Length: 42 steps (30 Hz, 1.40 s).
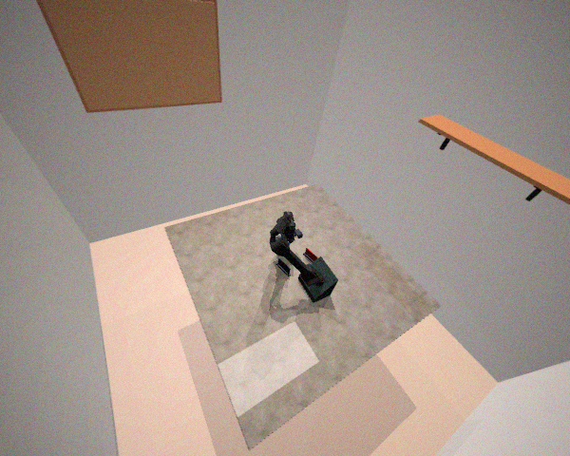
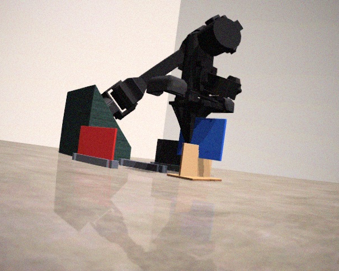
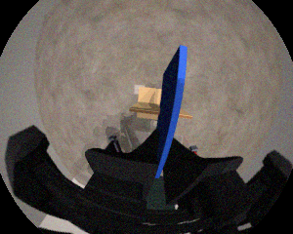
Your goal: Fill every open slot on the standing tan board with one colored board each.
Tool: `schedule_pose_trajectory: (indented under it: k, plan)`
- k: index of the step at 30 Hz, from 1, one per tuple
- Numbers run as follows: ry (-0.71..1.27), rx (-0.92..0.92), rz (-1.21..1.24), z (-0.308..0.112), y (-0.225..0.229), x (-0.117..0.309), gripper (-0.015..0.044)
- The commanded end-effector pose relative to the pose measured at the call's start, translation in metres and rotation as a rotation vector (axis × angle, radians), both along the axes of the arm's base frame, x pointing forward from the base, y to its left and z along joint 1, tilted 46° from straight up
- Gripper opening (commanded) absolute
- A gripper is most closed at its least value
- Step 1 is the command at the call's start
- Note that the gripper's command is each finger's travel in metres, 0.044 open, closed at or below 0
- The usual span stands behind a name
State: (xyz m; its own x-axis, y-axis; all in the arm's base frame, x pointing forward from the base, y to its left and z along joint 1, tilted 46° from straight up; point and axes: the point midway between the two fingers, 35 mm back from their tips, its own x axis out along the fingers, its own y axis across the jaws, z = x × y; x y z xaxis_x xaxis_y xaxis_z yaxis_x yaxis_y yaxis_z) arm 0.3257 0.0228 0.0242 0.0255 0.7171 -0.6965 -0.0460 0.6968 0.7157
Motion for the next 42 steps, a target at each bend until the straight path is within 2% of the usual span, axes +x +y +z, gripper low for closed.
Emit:
schedule_pose_trajectory:
  k: [1, 15, 21, 31, 37, 42]
  plan:
    - [0.005, 0.004, -0.004, -0.002, 0.003, 0.0, 0.0]
    - [0.001, 0.001, 0.001, -0.004, 0.004, 0.0, 0.0]
    - [0.001, 0.001, 0.001, -0.004, 0.004, 0.0, 0.0157]
    - [0.001, 0.0, 0.0, -0.002, 0.002, 0.0, 0.016]
    - [0.006, 0.001, -0.004, 0.047, -0.05, -0.002, 0.016]
    - [0.006, 0.002, -0.004, 0.048, -0.053, 0.002, 0.016]
